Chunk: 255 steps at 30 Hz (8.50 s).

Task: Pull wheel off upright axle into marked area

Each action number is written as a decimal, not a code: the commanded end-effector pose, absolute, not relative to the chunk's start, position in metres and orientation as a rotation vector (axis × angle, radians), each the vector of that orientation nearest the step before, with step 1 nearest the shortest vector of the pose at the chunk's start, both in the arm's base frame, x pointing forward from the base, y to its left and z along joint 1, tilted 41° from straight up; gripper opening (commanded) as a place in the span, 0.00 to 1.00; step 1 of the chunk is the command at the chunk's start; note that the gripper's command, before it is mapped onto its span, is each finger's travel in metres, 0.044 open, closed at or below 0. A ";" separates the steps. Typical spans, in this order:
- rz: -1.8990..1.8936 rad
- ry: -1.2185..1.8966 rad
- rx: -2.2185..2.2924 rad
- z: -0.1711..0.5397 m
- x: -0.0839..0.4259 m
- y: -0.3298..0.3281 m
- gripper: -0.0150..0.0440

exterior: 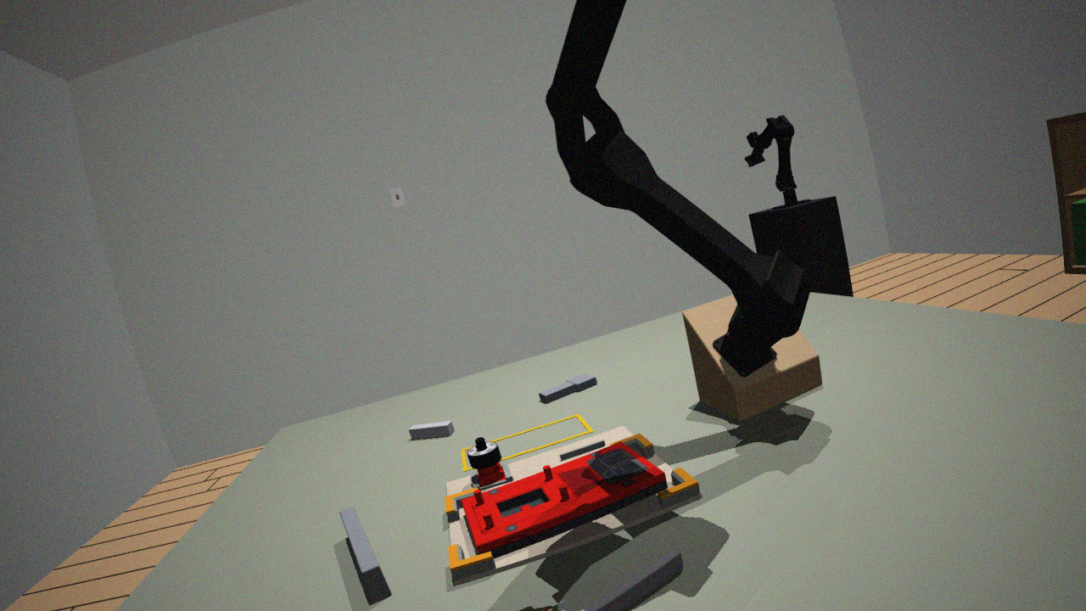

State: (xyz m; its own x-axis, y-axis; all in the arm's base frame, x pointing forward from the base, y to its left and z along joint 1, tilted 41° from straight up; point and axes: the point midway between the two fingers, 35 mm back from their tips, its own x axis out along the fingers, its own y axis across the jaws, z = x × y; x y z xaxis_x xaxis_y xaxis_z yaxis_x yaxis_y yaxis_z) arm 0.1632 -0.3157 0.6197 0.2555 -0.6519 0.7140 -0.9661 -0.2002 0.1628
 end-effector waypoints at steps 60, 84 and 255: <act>0.917 -0.348 -0.285 0.517 0.284 0.266 0.76; 0.649 0.499 -0.316 0.278 0.452 0.109 0.76; 0.404 1.432 0.697 0.000 0.346 -0.115 0.25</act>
